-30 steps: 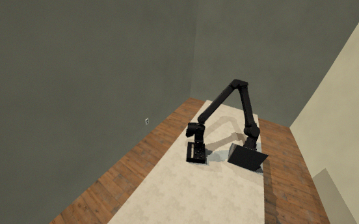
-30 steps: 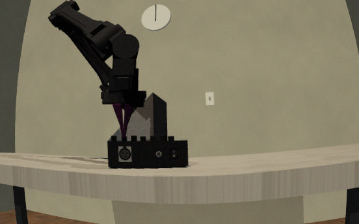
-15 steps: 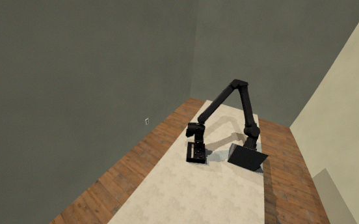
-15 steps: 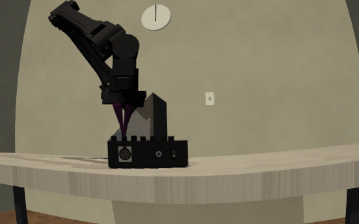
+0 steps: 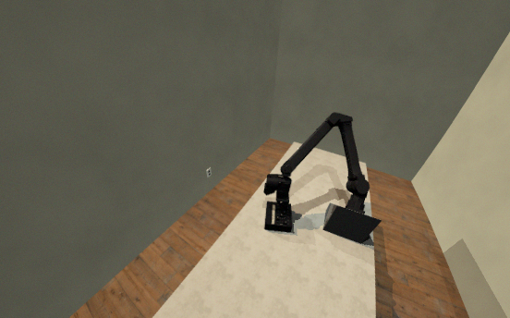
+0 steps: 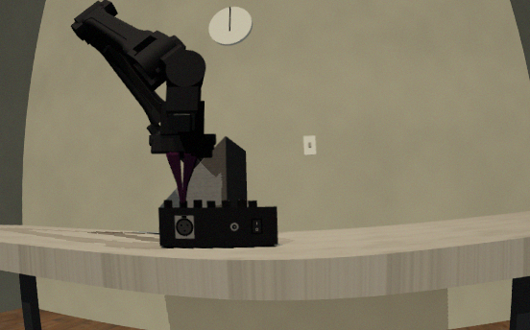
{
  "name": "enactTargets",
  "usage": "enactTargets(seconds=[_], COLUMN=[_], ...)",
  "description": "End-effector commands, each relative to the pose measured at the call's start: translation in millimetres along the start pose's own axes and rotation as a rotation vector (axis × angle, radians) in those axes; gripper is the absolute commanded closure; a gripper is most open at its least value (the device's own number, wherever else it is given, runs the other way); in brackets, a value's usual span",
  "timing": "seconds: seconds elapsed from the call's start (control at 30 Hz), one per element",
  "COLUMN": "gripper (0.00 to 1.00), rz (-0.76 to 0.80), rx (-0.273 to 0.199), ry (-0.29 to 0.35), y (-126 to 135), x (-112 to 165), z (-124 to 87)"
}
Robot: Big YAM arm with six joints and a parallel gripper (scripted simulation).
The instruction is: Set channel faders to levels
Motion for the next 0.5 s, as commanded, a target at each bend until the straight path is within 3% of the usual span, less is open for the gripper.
enactTargets(seconds=[0.0,0.37,0.47], gripper=[1.00,1.00,1.00], rz=[0.011,-0.011,0.002], rx=[-0.003,0.004,0.000], ry=[-0.029,-0.004,-0.018], y=[-0.9,4.2,4.3], x=[-1.4,2.0,-13.1], z=[-7.5,-0.2,-4.8])
Point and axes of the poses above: the point where the finger pads meet when closed, its own z axis out along the fingers, its own y axis across the jaws, x = y × z, the point moved 5 cm from there along -z, back along the fingers, and after that the axes turned 15 degrees about z, right-handed, at the moved point
